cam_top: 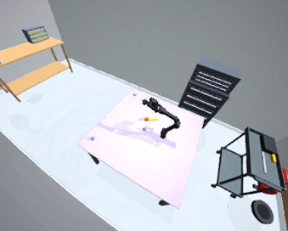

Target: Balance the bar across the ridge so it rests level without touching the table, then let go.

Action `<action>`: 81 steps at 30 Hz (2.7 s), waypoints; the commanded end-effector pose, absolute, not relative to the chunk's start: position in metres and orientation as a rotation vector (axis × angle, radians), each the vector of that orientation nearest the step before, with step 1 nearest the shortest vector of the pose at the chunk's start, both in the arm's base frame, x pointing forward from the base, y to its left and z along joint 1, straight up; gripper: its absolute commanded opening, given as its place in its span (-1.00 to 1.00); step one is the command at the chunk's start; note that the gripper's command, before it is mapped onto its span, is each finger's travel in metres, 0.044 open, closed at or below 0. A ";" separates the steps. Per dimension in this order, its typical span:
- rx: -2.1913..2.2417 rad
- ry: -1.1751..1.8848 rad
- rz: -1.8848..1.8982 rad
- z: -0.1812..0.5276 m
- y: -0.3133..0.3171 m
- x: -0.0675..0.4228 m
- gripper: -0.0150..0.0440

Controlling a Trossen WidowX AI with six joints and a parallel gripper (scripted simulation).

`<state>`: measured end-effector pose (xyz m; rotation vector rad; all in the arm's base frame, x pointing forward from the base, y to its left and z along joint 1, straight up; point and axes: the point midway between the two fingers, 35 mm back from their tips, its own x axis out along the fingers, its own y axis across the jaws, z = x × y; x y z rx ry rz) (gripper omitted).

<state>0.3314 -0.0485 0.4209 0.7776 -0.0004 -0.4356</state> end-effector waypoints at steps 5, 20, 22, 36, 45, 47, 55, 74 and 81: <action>0.885 0.148 -0.592 0.367 -0.079 0.344 0.58; 1.213 0.401 -0.958 0.265 -0.131 0.336 0.58; 1.273 0.432 -1.023 0.250 -0.137 0.331 0.58; 1.697 0.581 -1.567 0.168 -0.166 0.280 0.58; 1.854 0.602 -1.823 0.145 -0.169 0.255 0.58; 1.854 0.602 -1.823 0.145 -0.169 0.255 0.58; 1.854 0.602 -1.822 0.107 -0.171 0.258 0.58; 1.854 0.602 -1.823 0.060 -0.171 0.257 0.58; 1.854 0.602 -1.823 0.049 -0.171 0.257 0.58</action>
